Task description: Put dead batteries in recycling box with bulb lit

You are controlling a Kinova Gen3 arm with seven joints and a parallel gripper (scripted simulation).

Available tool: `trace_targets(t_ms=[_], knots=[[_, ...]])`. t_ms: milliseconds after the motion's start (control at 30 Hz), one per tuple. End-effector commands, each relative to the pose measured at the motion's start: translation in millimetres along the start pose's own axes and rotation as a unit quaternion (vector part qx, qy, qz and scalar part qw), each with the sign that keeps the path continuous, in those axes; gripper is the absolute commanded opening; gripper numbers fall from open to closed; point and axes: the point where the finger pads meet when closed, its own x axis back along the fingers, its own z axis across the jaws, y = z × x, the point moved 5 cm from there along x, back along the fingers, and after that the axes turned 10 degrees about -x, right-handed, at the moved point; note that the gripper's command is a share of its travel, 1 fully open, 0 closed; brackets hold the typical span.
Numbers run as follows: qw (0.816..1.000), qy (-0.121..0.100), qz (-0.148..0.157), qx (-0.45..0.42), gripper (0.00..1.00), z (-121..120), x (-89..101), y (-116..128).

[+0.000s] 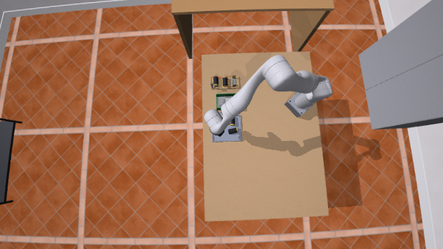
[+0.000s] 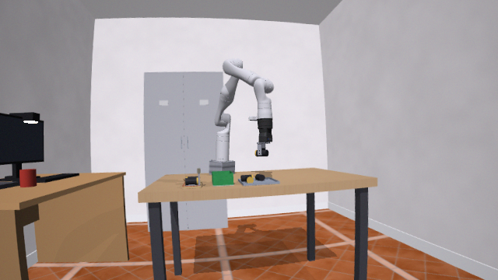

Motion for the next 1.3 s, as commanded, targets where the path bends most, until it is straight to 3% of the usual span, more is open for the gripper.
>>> trace_targets(t_ms=[0, 1267], knots=[[1.000, -0.001, -0.001, 0.000, 0.57, -0.2, 1.3, 0.6], [0.997, 0.000, -0.001, -0.083, 0.57, -0.2, 1.3, 0.5]])
